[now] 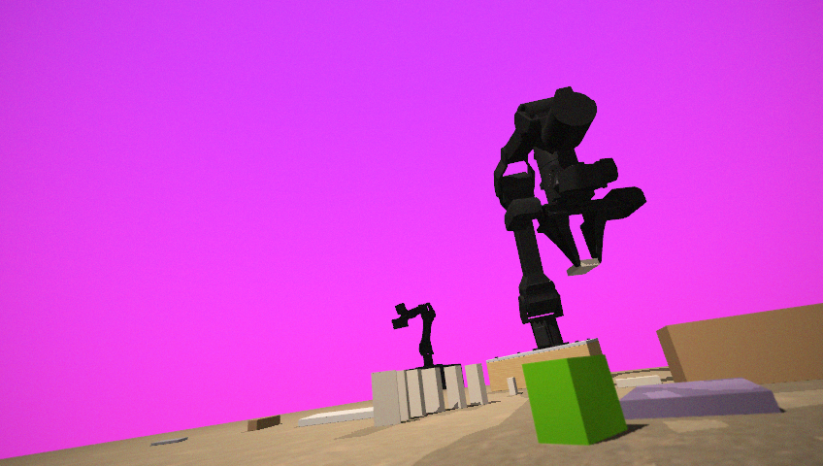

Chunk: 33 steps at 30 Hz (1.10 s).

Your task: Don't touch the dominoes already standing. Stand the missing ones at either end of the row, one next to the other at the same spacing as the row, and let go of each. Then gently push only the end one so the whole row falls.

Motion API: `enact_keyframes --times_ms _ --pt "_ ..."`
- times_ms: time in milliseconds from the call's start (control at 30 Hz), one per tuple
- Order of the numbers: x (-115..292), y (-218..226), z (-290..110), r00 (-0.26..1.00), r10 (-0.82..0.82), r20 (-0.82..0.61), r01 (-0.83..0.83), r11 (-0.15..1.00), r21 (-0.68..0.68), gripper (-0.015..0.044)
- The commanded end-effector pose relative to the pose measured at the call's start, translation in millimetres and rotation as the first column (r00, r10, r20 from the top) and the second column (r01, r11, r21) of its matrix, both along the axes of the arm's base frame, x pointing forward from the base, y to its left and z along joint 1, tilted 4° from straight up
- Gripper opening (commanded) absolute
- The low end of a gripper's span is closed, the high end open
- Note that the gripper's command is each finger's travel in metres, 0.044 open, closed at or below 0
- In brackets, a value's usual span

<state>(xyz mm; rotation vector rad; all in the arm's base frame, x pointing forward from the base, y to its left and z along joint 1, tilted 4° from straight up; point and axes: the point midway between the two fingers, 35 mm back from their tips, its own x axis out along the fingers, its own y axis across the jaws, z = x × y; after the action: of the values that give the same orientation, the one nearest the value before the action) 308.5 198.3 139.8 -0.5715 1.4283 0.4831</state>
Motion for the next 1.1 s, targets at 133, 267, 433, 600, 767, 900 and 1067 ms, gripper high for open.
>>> enact_keyframes --times_ms 133,267,433,600,767,900,1067 --pt "-107 38 -6 0.937 -0.349 -0.006 0.349 0.936 0.037 0.0107" --pt "-142 40 -11 0.88 -0.474 -0.01 0.474 0.879 0.047 0.0107" --pt "-146 40 -12 0.873 -0.489 -0.01 0.488 0.871 0.049 0.0107" --pt "-146 40 -12 0.873 -0.489 -0.01 0.488 0.871 0.049 0.0107" --pt "-139 50 -24 0.893 -0.446 0.055 0.44 0.893 0.095 0.0107" --pt "-132 62 -35 0.906 -0.402 0.13 0.384 0.912 0.144 0.0107" --pt "-126 75 -48 0.908 -0.354 0.225 0.312 0.929 0.199 0.0107"
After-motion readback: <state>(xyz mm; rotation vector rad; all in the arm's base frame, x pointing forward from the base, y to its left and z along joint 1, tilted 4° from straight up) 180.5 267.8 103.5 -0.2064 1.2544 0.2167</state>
